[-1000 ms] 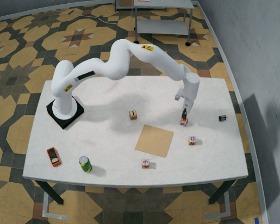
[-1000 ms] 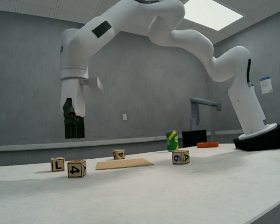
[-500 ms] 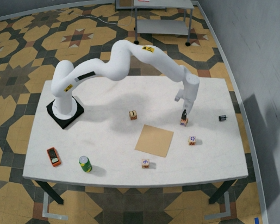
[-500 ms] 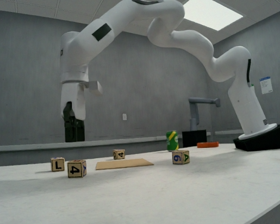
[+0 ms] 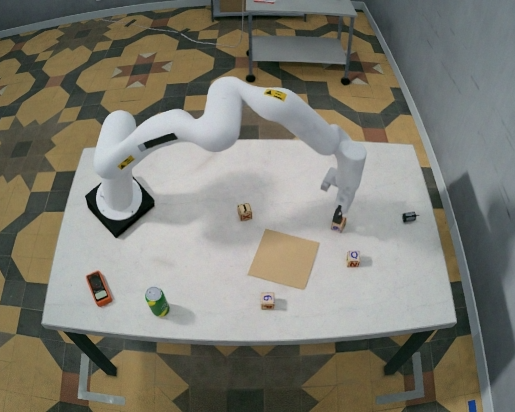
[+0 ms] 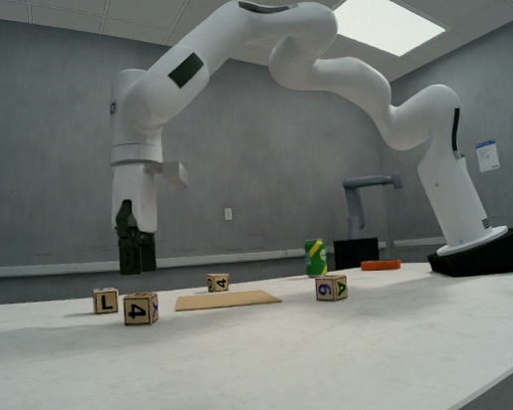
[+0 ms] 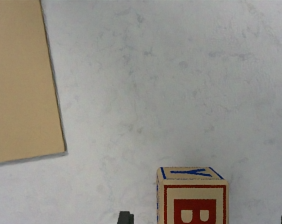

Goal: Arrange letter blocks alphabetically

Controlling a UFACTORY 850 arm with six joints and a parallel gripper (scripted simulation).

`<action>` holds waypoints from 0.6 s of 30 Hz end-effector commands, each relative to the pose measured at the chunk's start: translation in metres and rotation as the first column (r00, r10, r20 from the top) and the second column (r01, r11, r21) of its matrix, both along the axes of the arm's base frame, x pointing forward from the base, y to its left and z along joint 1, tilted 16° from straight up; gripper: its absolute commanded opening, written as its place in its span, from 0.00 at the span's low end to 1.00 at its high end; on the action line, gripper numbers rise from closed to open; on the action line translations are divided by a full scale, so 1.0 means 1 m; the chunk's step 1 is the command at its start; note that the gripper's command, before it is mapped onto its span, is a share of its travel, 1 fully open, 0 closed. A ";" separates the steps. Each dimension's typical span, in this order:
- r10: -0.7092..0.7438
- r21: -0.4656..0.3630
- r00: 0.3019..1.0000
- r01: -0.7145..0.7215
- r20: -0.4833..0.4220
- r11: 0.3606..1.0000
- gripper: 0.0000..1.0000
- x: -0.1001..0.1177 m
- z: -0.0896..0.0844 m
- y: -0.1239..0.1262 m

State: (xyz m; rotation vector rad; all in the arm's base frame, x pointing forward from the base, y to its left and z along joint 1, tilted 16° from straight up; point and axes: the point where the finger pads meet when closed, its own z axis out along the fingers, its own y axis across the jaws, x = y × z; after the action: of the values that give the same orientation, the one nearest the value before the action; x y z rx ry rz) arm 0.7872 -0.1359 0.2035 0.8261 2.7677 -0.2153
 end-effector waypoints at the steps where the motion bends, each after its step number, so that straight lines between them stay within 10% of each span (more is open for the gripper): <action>1: 0.000 0.000 1.000 0.000 0.003 1.000 0.87 0.002 -0.003 -0.001; 18: 0.000 0.000 1.000 0.000 0.003 1.000 0.87 0.005 -0.017 -0.004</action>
State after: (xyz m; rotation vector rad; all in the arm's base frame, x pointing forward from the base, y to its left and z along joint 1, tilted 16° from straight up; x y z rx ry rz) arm 0.7908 -0.1397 0.1863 0.8261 2.7676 -0.2152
